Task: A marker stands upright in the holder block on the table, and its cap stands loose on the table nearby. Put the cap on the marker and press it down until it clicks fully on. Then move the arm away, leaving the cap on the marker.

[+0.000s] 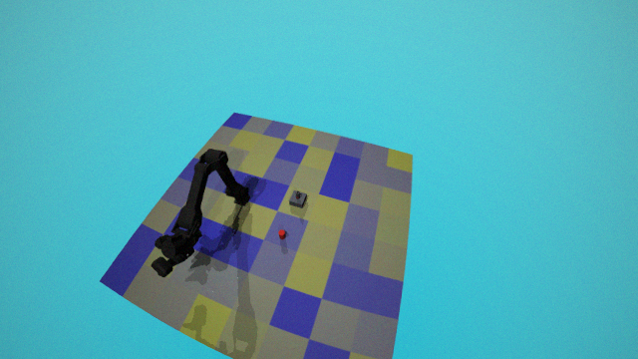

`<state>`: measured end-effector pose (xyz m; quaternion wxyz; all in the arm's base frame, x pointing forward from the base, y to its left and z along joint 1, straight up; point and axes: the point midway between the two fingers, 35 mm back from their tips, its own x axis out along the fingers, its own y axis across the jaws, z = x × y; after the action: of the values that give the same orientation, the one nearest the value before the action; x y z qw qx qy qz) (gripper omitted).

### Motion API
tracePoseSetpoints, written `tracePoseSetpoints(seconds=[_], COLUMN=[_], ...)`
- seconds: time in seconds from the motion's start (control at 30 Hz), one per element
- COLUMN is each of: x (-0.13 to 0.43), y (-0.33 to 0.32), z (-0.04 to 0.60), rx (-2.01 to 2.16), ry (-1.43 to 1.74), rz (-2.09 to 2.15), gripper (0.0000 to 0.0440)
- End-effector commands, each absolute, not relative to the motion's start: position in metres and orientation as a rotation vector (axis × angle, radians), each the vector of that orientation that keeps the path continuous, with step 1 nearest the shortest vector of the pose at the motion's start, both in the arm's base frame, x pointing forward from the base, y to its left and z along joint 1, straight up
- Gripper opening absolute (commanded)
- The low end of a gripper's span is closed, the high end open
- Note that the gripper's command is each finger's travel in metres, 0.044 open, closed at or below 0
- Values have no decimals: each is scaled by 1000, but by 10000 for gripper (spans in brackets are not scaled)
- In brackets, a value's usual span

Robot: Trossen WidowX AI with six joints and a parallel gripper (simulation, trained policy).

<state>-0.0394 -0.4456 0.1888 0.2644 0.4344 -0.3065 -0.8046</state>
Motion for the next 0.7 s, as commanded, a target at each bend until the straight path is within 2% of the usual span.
tracePoseSetpoints(seconds=[0.0, 0.67], x=[-25, 28], y=[-447, -440], z=[189, 180], rx=[1222, 1419], ry=[-839, -871], rz=[-2148, -2080], gripper=[306, 307])
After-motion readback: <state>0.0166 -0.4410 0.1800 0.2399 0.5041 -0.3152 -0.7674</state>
